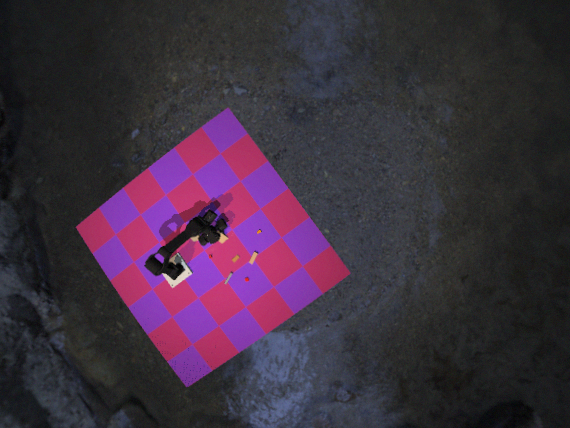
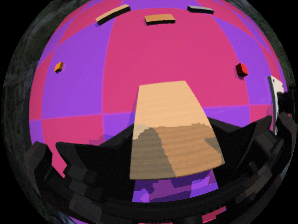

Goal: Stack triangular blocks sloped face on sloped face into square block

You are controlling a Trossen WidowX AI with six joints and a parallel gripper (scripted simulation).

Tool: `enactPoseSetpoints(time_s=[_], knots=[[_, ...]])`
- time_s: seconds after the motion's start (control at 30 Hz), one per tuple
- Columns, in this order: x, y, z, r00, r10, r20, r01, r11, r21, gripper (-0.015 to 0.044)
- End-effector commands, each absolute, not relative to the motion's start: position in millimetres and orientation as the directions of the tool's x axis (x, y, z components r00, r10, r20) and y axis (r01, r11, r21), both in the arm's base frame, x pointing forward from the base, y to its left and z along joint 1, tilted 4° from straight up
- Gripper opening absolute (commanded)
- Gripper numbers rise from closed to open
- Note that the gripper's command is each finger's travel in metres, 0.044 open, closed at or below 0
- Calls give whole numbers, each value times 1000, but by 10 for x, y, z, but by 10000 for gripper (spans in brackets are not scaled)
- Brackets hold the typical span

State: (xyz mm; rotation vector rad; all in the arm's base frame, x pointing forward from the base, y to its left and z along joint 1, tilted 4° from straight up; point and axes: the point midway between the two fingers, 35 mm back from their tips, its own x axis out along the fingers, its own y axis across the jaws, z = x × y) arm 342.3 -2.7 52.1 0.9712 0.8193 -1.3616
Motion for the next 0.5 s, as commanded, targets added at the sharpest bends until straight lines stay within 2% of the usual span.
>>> enactPoseSetpoints(time_s=[0.0,0.47], knots=[[3428,-26,541,65,-405,-912,995,-38,88,0],[3402,-214,696,81,-68,-994,996,-38,84,0]])
